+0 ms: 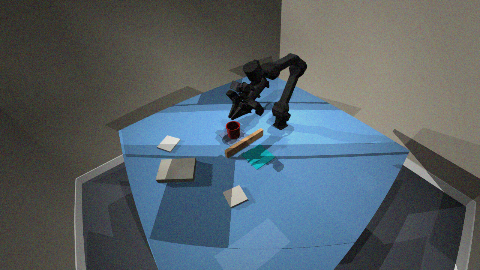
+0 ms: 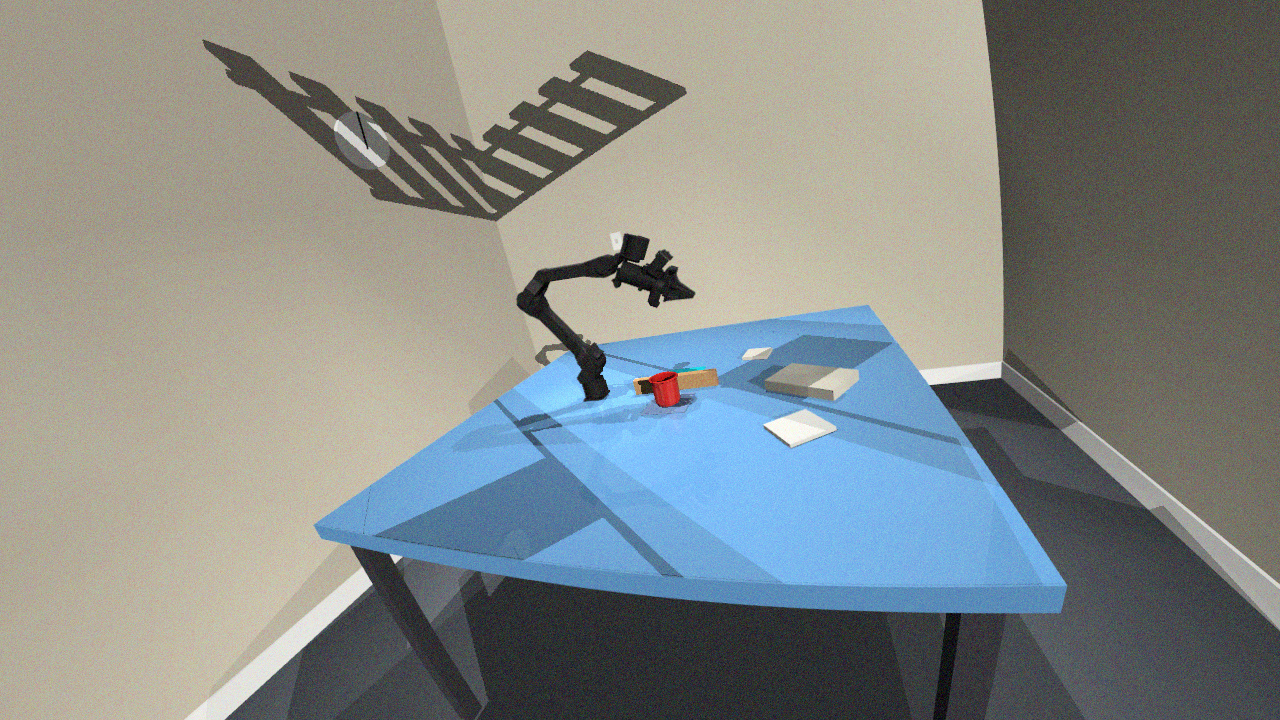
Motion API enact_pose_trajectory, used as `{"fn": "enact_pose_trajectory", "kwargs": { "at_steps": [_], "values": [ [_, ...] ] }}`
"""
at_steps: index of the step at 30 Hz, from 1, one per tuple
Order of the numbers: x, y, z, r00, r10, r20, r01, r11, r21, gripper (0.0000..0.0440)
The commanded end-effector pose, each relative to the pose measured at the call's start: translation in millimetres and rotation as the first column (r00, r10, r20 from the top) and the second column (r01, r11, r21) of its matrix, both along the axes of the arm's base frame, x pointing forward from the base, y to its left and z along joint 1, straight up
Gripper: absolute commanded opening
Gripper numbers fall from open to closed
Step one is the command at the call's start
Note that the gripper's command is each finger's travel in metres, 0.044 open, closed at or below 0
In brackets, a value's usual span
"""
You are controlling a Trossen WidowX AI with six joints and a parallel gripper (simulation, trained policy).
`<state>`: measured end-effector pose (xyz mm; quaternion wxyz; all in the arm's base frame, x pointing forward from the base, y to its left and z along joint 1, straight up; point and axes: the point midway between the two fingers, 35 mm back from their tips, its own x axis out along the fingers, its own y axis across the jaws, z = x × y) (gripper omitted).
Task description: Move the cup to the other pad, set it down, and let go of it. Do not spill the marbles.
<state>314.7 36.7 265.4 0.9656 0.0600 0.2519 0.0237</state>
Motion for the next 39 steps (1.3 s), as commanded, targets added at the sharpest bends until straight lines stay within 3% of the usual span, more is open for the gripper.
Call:
{"fn": "enact_pose_trajectory", "kwargs": {
  "at_steps": [1, 19, 39],
  "values": [
    [-1, 1, -7, 0.997, -0.004, -0.073, 0.003, 1.000, -0.003, 0.0067],
    [-15, -2, -36, 0.928, -0.013, -0.371, -0.013, 0.998, -0.069, 0.0100],
    [-36, -22, -60, 0.758, -0.028, -0.651, -0.096, 0.984, -0.153, 0.0105]
  ]
}}
